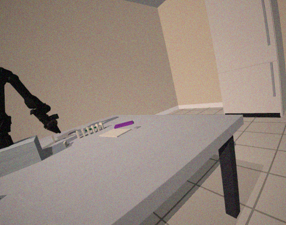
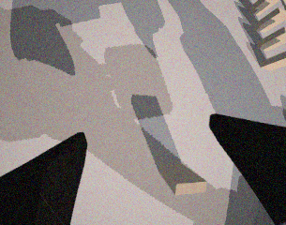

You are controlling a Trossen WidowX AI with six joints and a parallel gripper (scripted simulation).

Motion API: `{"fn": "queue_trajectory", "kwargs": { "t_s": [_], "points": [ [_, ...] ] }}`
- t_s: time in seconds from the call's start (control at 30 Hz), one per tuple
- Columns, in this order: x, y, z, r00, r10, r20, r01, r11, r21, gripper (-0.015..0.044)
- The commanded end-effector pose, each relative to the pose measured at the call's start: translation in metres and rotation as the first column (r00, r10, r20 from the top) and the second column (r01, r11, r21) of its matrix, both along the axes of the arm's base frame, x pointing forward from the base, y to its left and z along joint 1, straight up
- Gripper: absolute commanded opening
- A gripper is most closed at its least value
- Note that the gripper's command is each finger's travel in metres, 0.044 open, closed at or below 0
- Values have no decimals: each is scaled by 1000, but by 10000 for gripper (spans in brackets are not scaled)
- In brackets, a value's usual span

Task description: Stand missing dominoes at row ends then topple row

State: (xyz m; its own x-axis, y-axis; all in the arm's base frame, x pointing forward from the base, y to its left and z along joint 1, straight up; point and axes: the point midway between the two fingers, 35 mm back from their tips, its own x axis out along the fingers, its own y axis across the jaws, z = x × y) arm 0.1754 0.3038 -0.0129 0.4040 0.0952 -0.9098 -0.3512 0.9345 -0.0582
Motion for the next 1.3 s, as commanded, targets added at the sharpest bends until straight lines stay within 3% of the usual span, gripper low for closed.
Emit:
{"fn": "queue_trajectory", "kwargs": {
  "t_s": [0.0,0.43,0.67,1.2,1.27],
  "points": [
    [-22,-38,56,900,-191,-391,178,982,-71,440],
    [-23,-39,56,896,-196,-399,181,981,-75,440],
    [-22,-39,-6,896,-196,-399,181,981,-75,440],
    [-23,-39,-22,896,-196,-399,181,981,-75,440],
    [-23,-39,-22,896,-196,-399,181,981,-75,387]
  ]
}}
